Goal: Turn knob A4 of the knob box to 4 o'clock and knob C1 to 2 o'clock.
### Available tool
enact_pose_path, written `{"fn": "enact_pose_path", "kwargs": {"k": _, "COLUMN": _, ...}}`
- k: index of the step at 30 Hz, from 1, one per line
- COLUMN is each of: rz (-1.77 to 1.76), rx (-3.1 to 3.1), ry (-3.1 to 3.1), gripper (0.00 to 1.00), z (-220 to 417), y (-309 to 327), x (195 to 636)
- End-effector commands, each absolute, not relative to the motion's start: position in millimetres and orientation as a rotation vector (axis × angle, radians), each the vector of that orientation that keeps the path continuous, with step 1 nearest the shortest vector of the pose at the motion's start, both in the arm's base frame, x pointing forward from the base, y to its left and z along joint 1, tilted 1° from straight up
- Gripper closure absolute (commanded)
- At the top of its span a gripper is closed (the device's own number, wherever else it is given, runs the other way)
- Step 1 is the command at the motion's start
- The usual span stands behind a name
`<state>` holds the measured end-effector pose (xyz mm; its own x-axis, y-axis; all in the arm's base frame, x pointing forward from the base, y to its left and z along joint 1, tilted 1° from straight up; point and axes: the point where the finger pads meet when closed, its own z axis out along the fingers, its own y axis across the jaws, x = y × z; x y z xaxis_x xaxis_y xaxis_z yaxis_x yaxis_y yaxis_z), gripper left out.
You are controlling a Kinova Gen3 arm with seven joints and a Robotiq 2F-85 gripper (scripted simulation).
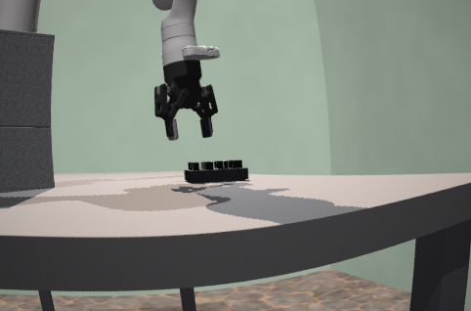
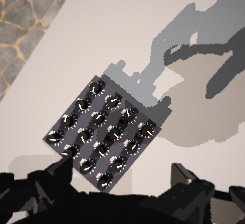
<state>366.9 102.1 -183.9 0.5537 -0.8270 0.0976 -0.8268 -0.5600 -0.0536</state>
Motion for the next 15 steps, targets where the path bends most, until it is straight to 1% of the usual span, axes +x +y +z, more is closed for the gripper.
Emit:
{"fn": "enact_pose_path", "kwargs": {"k": 1, "rz": -0.193, "rx": -2.660, "ry": 1.641, "gripper": 0.00, "z": -181.7, "y": 103.0, "x": 373.2}}
{"fn": "enact_pose_path", "kwargs": {"k": 8, "rz": -0.207, "rx": -2.180, "ry": 2.208, "gripper": 0.00, "z": -178.6, "y": 103.7, "x": 380.7}}
{"fn": "enact_pose_path", "kwargs": {"k": 10, "rz": -0.207, "rx": -2.180, "ry": 2.208, "gripper": 0.00, "z": -178.6, "y": 103.7, "x": 380.7}}
{"fn": "enact_pose_path", "kwargs": {"k": 15, "rz": -0.192, "rx": -1.758, "ry": 2.544, "gripper": 0.00, "z": -176.4, "y": 106.5, "x": 382.0}}
